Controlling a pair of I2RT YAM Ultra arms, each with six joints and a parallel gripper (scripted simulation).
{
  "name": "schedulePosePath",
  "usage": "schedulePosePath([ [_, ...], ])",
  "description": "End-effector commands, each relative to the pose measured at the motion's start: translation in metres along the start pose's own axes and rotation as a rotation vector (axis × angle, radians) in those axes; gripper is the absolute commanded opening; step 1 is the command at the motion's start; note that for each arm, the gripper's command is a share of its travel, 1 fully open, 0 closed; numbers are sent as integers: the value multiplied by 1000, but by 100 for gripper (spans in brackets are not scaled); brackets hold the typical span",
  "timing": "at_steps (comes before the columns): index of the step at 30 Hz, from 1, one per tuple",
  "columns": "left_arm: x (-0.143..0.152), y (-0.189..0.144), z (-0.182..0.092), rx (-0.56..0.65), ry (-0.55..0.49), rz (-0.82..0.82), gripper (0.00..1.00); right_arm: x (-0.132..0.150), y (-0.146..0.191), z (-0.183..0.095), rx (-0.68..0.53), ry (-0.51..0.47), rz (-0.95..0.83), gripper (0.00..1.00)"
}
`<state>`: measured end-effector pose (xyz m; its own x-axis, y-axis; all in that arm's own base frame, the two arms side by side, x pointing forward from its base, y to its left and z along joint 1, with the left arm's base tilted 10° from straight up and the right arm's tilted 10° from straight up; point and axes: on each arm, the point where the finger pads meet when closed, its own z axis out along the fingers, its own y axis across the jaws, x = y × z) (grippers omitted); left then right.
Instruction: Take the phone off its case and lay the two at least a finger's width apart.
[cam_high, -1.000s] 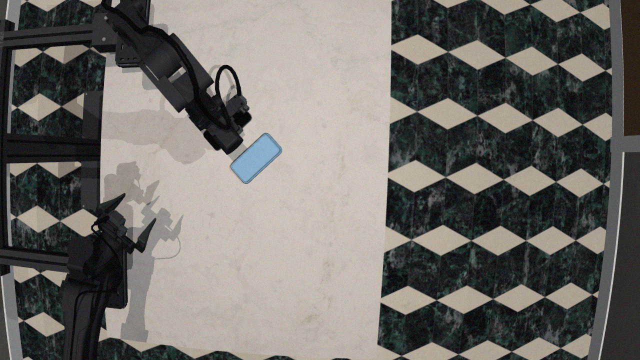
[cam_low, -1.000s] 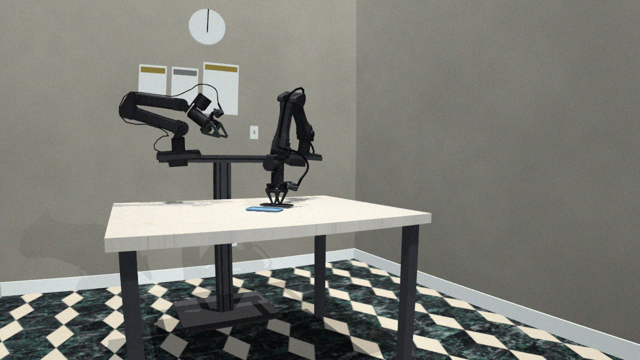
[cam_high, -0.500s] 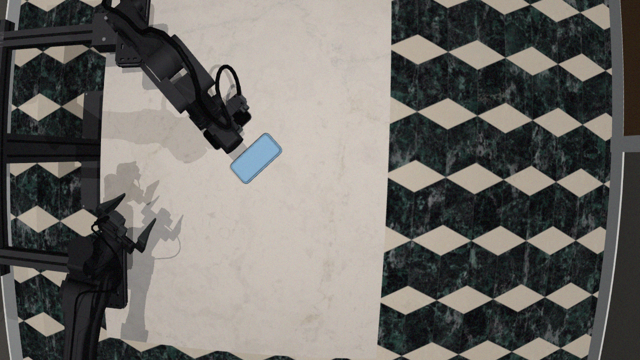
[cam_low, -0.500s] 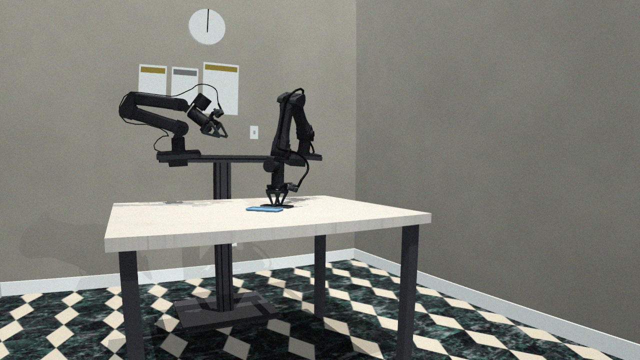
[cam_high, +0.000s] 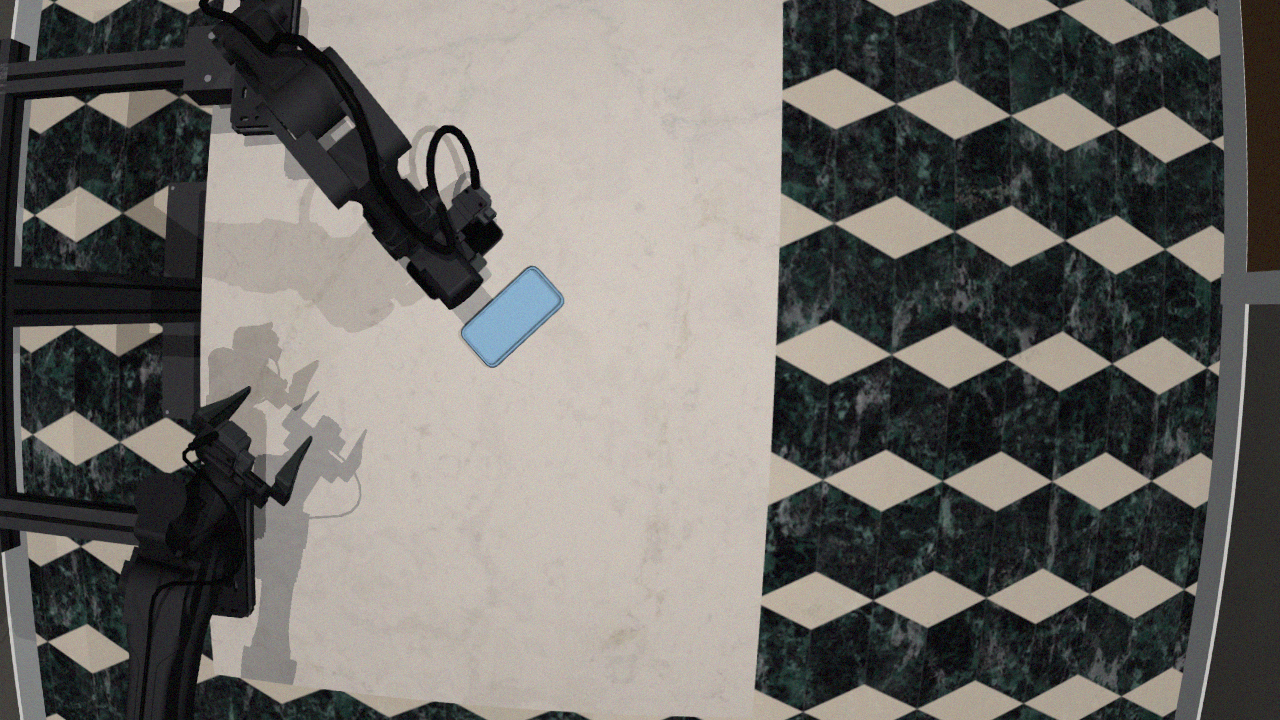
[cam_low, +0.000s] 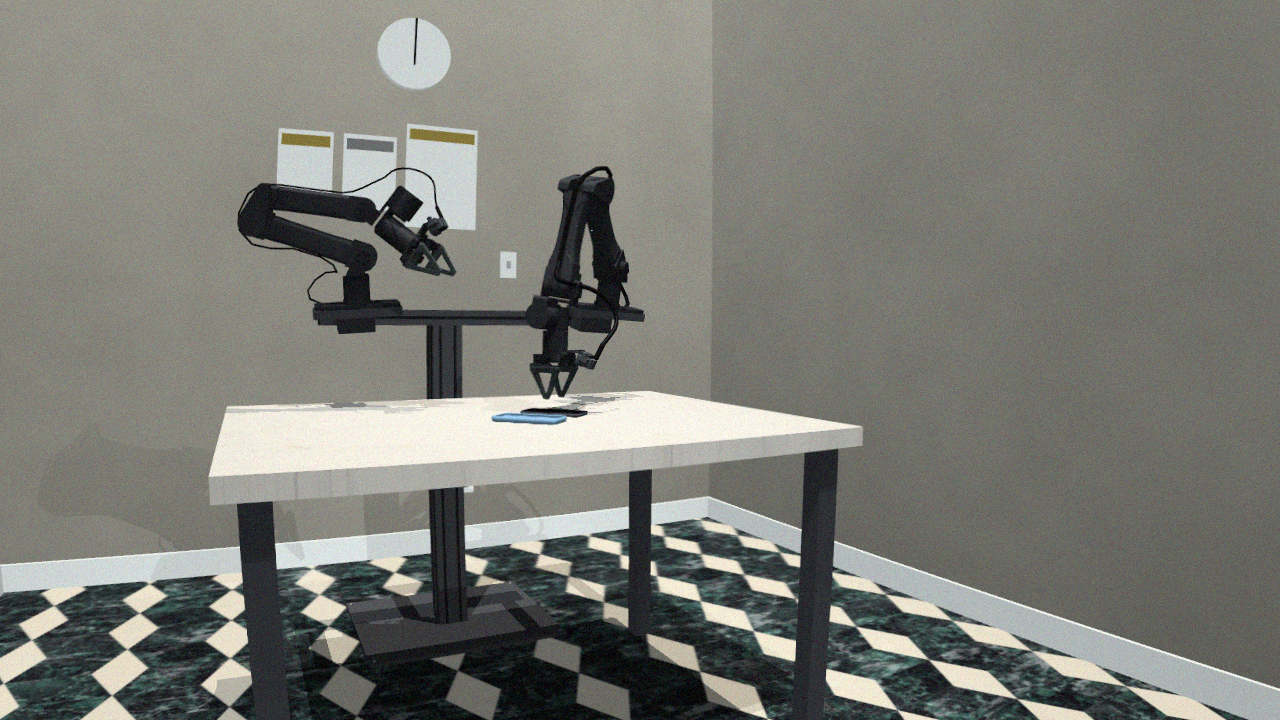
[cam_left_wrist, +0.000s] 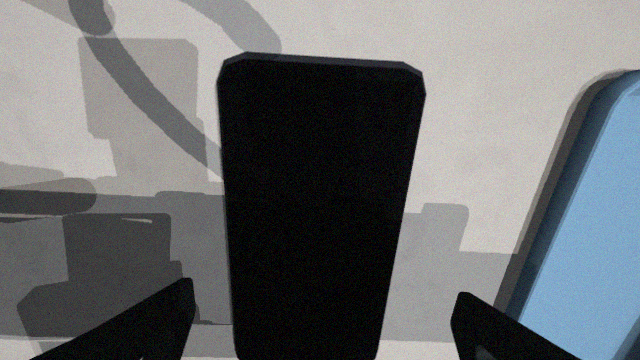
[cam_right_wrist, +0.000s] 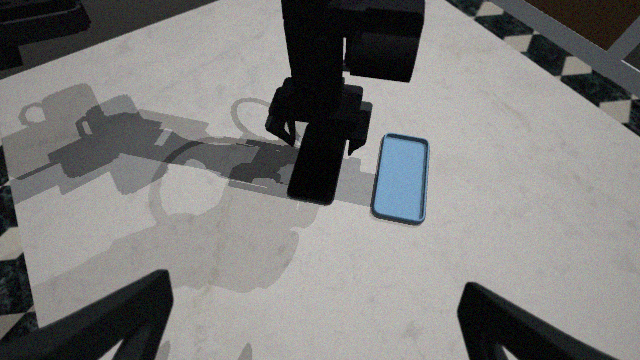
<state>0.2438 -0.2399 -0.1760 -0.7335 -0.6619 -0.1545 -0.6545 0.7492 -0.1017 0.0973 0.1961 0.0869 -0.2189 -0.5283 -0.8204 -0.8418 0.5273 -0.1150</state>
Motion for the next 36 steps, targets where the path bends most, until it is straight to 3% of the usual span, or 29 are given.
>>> schedulePosePath([
  [1, 2, 3, -35, -20, -9, 5, 90, -4, 0, -1, 1, -9, 2, 100],
  [8, 2, 3, -40, -22, -10, 6, 90, -4, 0, -1, 1, -9, 2, 100],
  [9, 1, -1, -40, -6, -12, 26, 100, -4, 0, -1, 1, -9, 2, 100],
  [14, -2, -11, -44, 59, -58, 235, 100, -4, 0, -1, 1, -9, 2, 100],
  [16, -2, -11, -44, 59, -58, 235, 100, -4, 0, -1, 1, -9, 2, 100],
  [24, 1, 0, -63, 148, -155, 730, 100, -4, 0, -1, 1, -9, 2, 100],
  [31, 5, 9, -75, 212, -204, 1064, 100, -4, 0, -1, 1, -9, 2, 100],
  [33, 5, 9, -75, 212, -204, 1064, 100, -4, 0, -1, 1, -9, 2, 100],
  [36, 6, 12, -80, 240, -234, 1213, 100, -4, 0, -1, 1, -9, 2, 100],
])
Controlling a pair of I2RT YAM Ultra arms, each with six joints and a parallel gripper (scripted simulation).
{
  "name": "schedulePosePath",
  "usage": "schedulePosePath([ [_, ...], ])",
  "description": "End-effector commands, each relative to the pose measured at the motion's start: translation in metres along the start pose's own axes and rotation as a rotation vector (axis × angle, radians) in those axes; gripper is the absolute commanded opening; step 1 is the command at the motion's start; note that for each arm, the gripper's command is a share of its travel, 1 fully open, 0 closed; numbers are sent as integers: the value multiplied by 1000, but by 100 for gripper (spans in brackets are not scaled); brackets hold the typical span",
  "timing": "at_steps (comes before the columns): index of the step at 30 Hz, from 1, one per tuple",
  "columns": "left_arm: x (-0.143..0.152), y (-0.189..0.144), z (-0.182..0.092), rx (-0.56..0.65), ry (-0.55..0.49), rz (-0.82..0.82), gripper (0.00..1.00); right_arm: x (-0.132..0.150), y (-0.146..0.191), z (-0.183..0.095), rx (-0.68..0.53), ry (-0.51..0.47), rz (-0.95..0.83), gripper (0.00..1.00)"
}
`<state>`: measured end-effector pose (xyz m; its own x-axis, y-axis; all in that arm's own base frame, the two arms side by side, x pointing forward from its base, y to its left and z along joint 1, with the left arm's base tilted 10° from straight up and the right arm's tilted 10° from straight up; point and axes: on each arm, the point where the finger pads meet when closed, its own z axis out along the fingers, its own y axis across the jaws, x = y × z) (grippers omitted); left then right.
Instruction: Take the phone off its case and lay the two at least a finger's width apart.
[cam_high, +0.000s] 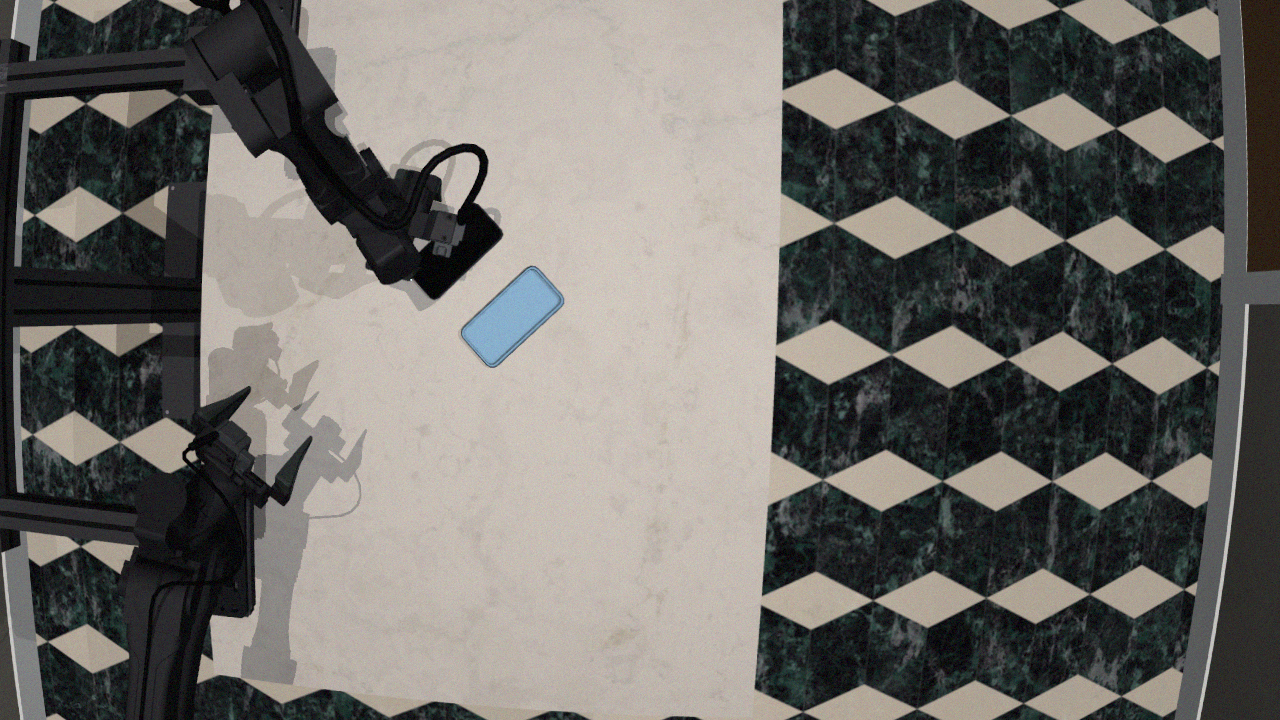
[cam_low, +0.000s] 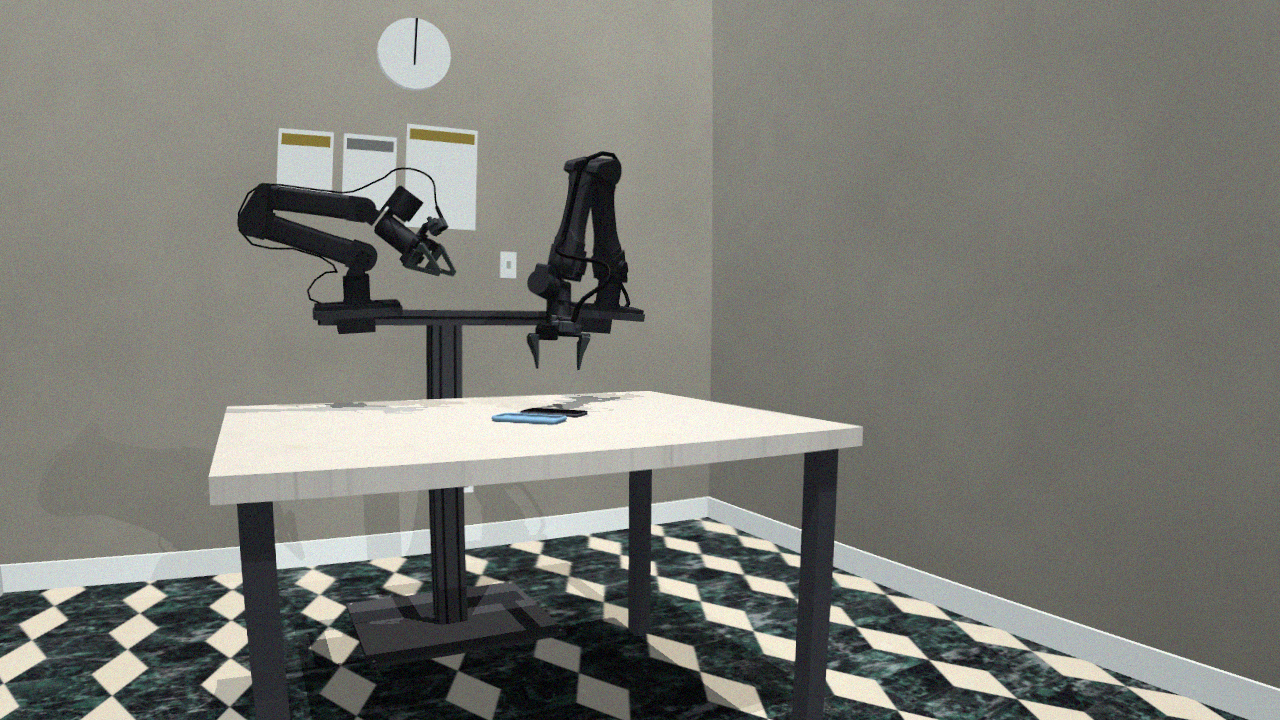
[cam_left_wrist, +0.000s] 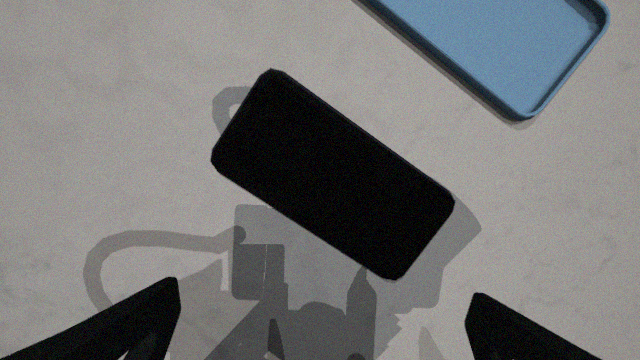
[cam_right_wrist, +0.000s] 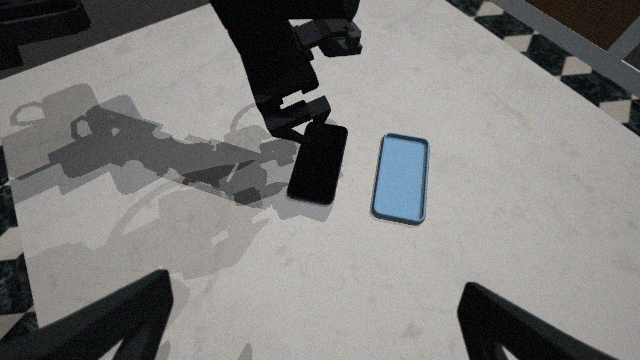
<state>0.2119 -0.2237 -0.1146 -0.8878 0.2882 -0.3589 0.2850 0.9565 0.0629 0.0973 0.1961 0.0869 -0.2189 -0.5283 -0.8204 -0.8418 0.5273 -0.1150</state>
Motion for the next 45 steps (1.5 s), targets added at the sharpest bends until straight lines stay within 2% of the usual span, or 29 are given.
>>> schedulePosePath([
  [1, -12, -10, -14, 101, -110, 242, 100, -4, 0, -1, 1, -9, 2, 100],
  [7, -5, -1, -25, 128, -166, 513, 100, -4, 0, -1, 1, -9, 2, 100],
  [12, 1, 4, -31, 143, -183, 629, 100, -4, 0, -1, 1, -9, 2, 100],
  [45, 5, 6, -31, 142, -169, 629, 100, -4, 0, -1, 1, -9, 2, 100],
])
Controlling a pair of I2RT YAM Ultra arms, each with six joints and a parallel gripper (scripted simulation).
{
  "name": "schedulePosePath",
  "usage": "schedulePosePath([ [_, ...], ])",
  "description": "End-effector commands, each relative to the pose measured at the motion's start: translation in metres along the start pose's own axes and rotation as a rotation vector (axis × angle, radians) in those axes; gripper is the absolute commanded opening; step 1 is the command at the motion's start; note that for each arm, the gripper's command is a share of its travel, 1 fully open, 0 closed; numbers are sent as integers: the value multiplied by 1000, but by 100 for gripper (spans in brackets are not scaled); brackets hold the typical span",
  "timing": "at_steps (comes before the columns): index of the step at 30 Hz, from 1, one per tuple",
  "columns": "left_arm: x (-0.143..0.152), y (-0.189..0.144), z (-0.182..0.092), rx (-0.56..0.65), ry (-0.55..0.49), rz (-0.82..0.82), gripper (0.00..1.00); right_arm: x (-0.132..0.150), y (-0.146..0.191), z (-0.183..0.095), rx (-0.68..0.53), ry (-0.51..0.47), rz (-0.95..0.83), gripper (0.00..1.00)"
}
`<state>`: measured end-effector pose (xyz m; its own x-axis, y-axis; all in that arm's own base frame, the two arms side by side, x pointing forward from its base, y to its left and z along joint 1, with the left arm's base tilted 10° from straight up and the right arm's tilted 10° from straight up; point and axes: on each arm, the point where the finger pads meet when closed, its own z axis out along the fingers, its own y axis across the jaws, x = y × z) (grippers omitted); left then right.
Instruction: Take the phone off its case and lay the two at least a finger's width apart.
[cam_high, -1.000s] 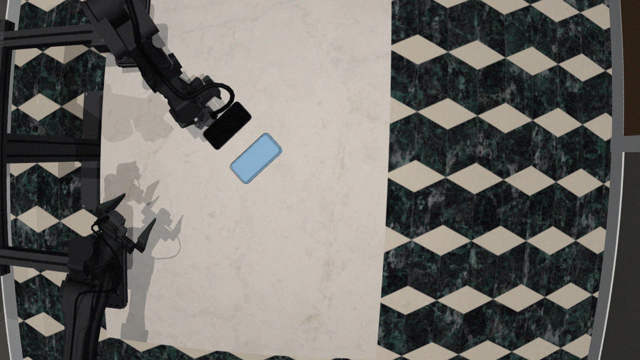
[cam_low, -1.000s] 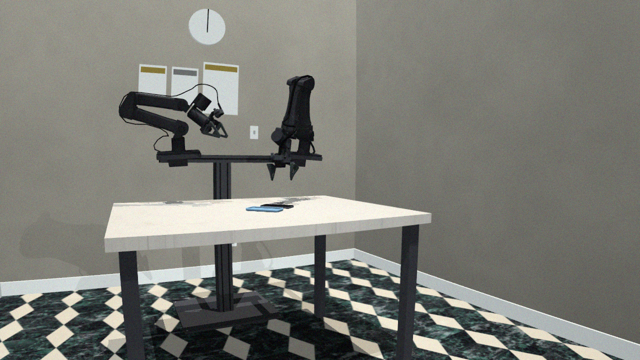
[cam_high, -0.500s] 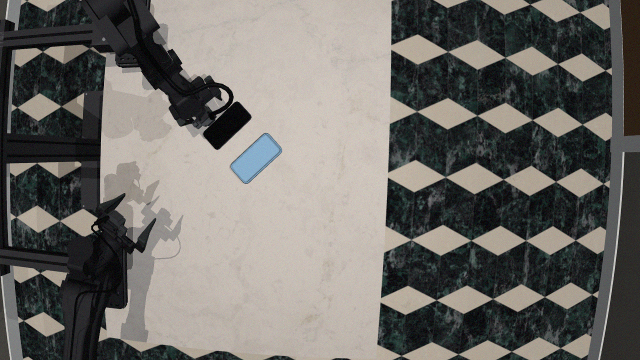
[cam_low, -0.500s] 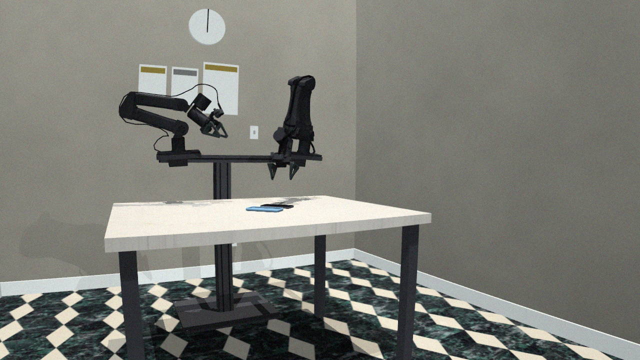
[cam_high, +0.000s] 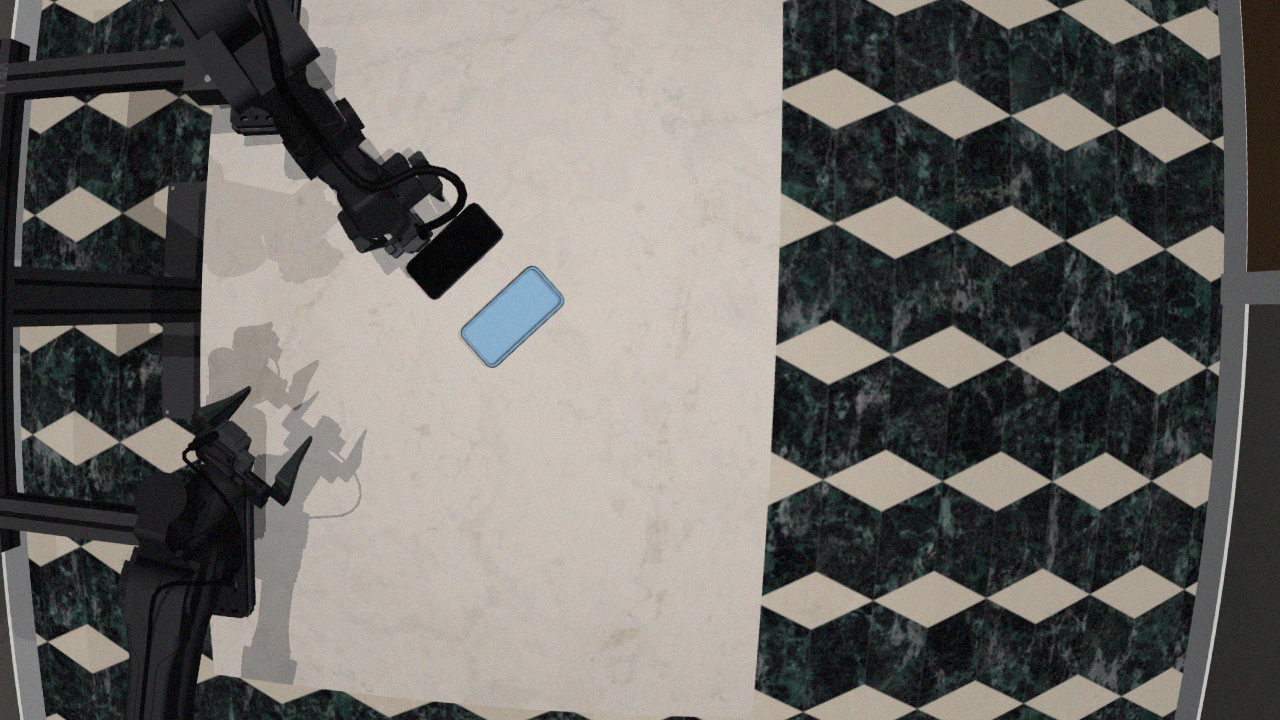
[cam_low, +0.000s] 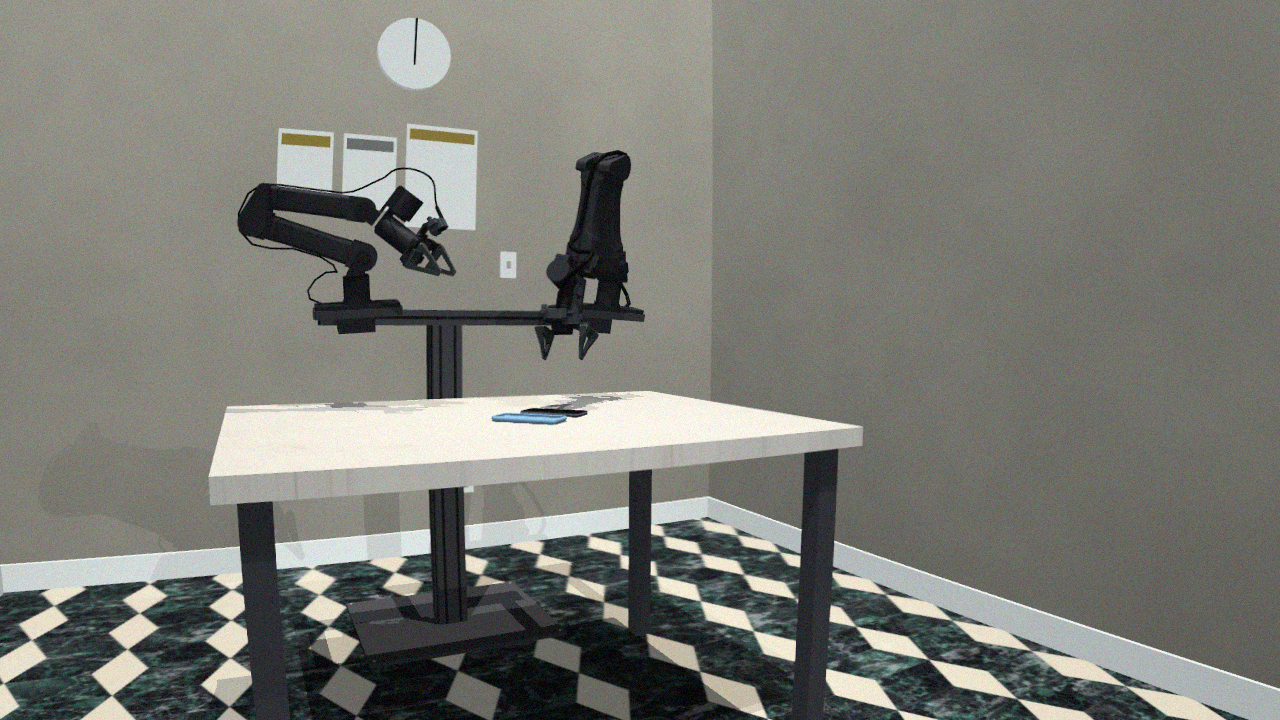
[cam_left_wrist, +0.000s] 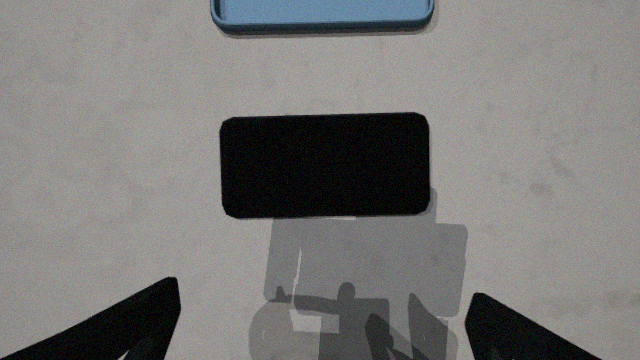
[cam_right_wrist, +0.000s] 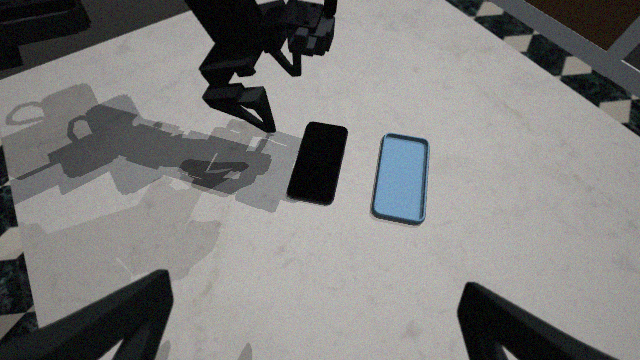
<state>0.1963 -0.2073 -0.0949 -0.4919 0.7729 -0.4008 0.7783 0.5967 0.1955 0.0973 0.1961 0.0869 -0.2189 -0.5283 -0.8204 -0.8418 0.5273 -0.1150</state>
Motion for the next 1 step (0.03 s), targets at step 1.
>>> schedulePosePath([
  [1, -10, -1, -4, 10, -40, 6, 100, -4, 0, -1, 1, -9, 2, 100],
])
